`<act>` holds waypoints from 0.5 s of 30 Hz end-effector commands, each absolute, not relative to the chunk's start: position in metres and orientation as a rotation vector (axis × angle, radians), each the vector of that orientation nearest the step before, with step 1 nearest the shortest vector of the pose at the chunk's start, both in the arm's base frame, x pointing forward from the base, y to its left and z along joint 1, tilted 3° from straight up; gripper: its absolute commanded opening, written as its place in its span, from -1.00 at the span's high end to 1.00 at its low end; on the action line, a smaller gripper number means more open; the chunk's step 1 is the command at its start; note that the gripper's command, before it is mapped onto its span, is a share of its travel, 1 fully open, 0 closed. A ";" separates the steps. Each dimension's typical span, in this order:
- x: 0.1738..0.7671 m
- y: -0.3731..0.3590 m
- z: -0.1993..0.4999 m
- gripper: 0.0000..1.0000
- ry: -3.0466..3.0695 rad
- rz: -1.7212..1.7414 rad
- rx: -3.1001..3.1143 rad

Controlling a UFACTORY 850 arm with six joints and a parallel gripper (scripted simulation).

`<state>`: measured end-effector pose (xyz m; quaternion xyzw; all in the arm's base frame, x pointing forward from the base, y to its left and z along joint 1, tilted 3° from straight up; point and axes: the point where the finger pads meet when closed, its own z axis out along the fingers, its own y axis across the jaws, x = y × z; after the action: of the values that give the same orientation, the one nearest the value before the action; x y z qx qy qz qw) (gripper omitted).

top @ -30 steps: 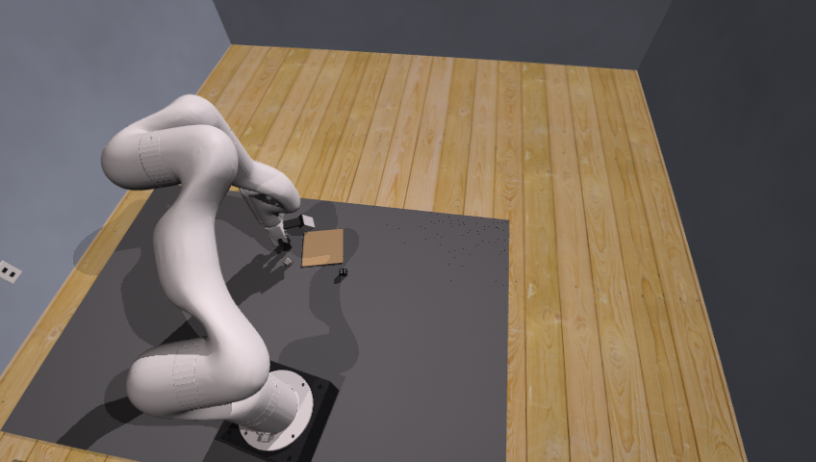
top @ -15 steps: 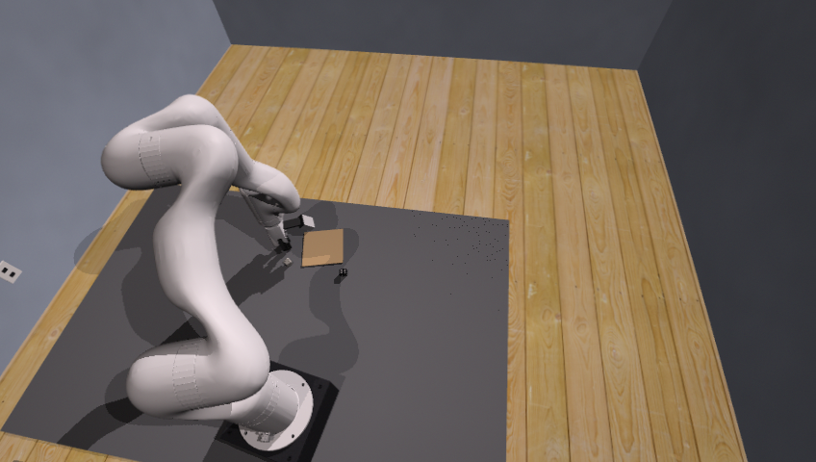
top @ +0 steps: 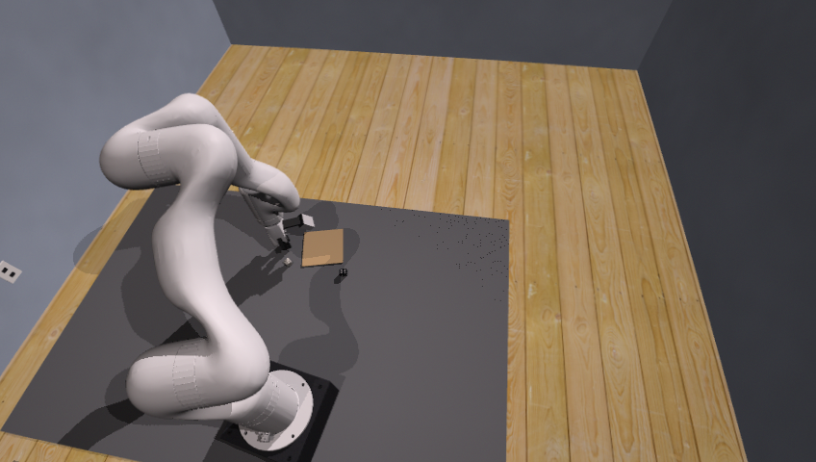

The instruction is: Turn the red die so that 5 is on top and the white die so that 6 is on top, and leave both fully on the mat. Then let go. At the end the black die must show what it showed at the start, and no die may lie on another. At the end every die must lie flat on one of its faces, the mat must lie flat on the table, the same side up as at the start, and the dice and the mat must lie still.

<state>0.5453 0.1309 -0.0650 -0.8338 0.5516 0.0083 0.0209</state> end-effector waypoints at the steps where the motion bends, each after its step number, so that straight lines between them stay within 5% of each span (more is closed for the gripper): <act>1: 0.546 0.130 -0.048 0.69 1.709 0.023 -2.584; 15: 0.546 0.127 0.028 0.69 1.709 0.023 -2.584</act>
<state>0.5455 0.1277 0.0095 -0.8339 0.5515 0.0079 0.0217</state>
